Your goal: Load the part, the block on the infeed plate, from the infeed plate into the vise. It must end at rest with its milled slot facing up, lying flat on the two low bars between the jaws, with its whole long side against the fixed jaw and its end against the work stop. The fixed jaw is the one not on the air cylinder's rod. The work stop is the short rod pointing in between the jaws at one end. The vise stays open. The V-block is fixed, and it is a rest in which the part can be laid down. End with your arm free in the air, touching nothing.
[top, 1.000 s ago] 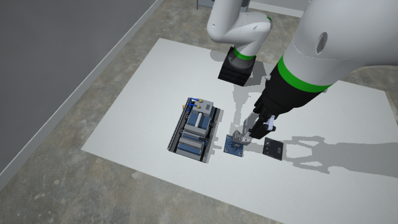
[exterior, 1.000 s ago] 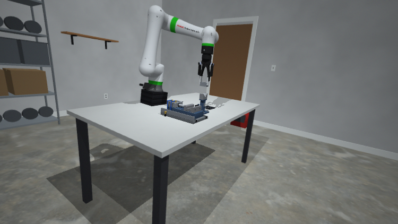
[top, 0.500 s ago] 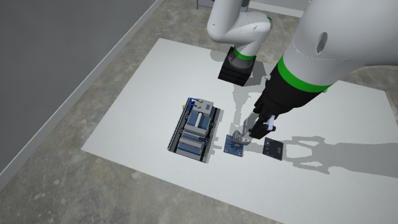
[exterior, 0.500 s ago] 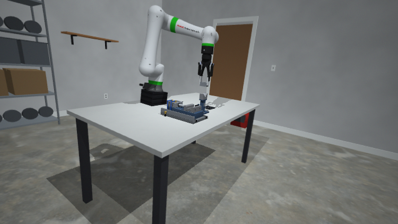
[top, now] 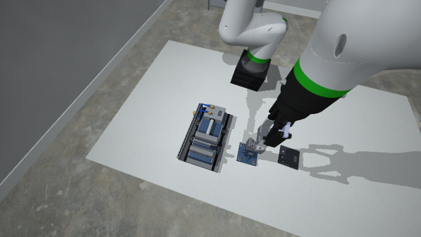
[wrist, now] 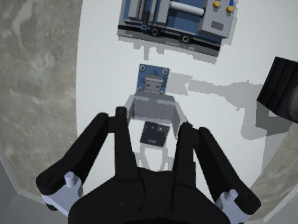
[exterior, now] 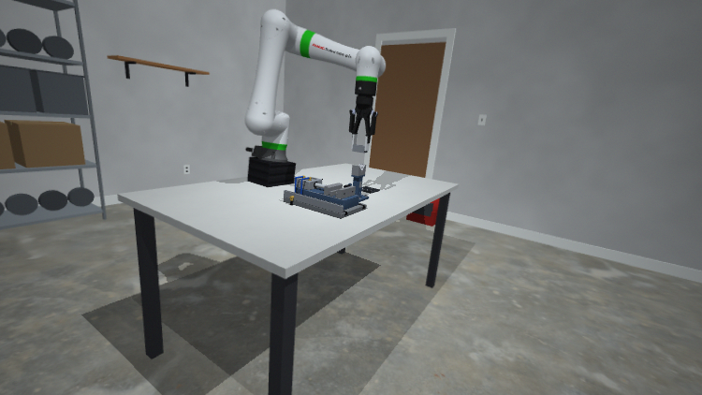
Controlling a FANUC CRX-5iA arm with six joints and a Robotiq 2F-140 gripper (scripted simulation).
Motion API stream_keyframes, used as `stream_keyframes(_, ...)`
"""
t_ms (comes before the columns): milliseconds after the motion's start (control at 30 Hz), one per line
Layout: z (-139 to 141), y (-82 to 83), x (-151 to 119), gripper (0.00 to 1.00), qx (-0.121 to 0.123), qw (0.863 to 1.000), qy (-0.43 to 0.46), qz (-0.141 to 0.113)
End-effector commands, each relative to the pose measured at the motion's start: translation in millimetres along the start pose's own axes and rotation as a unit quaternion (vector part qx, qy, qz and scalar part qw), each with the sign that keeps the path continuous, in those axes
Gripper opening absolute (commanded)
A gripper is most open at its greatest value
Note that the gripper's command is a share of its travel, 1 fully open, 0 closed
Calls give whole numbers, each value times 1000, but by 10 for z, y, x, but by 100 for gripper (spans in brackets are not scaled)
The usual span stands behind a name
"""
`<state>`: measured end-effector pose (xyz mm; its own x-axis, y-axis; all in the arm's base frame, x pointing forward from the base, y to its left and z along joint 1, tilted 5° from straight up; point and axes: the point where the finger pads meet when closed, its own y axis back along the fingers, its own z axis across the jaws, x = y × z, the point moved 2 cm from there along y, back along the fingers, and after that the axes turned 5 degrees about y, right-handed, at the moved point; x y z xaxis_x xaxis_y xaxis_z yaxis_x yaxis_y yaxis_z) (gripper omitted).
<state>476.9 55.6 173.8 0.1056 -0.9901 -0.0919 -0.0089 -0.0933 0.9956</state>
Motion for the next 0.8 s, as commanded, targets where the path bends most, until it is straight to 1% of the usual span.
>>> stream_keyframes(0, -2, 2, 0, 0, 0, 1000, 0, 0)
stream_keyframes(367, -4, 2, -3, 0, 0, 1000, 0, 3)
stream_keyframes(767, -14, 2, -13, 0, -1, 1000, 0, 16)
